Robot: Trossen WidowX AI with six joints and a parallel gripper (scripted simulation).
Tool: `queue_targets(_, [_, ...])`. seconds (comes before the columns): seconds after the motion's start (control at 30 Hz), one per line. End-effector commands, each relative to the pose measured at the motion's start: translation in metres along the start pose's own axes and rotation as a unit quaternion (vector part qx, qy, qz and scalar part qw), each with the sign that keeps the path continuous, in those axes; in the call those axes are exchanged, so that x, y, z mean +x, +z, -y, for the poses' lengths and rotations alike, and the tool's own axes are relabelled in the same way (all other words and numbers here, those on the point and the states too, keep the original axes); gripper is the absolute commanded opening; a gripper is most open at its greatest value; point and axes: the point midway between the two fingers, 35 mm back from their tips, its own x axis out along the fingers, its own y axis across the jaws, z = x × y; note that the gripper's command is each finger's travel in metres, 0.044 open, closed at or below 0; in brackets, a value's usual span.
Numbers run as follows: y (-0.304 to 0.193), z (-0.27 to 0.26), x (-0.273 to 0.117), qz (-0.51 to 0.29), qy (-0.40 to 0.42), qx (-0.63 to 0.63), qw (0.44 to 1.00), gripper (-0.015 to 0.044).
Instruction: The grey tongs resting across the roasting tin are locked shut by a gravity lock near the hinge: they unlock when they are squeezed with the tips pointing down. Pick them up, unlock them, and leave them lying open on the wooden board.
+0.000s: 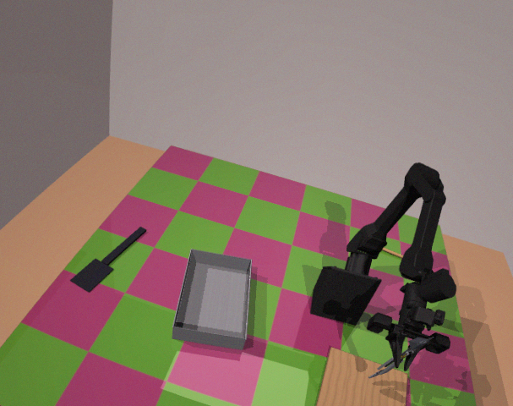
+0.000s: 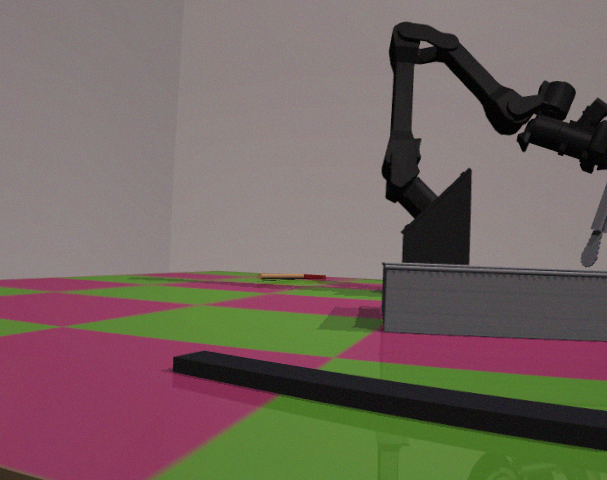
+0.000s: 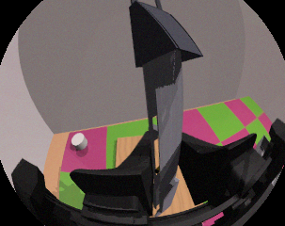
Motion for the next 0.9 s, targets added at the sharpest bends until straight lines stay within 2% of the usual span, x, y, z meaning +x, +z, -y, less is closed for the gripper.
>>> queue_targets(0.0, [0.002, 0.0, 0.0, 0.004, -0.002, 0.003, 1.0, -0.015])
queue_targets(0.2, [0.0, -0.001, 0.006, -0.013, -0.003, -0.001, 1.0, -0.015])
queue_targets(0.87, [-0.019, -0.005, 0.047, -0.154, -0.011, -0.02, 0.988, -0.015])
